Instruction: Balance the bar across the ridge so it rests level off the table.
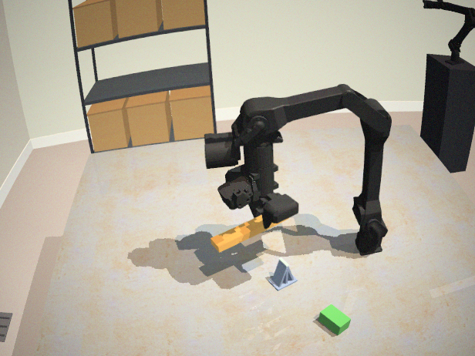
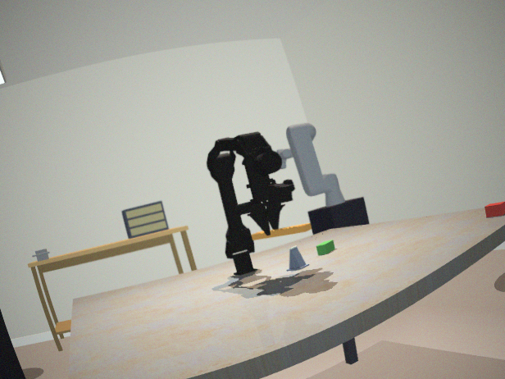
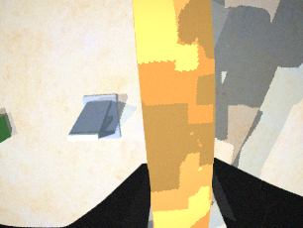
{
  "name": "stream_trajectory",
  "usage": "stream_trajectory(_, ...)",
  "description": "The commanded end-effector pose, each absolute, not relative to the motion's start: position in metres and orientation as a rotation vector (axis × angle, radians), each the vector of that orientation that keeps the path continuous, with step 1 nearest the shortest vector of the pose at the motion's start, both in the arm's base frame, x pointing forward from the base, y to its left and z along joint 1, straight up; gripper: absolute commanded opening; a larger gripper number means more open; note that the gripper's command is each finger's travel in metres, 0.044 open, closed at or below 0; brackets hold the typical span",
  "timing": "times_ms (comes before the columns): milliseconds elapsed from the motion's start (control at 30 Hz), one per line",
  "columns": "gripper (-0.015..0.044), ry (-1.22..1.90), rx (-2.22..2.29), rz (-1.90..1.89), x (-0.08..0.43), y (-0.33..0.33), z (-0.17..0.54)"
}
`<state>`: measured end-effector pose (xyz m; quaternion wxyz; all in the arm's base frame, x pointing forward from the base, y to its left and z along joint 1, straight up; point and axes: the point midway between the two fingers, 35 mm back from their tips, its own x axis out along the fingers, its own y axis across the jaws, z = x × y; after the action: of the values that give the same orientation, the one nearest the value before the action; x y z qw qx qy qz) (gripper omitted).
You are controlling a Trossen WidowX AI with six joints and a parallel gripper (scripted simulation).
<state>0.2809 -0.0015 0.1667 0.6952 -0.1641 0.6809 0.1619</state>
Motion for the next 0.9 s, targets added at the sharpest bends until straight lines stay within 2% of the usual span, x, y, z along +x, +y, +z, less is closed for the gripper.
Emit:
stream_trajectory(0, 0.0, 1.513, -0.36, 0.352, 0.269, 0.012, 0.169)
stream_trajectory(600, 0.0, 1.519, -0.341, 0.342, 0.219, 0.056, 0.164)
stream_trajectory(867, 0.0, 1.519, -0.34, 0.341, 0.218, 0.058, 0.159)
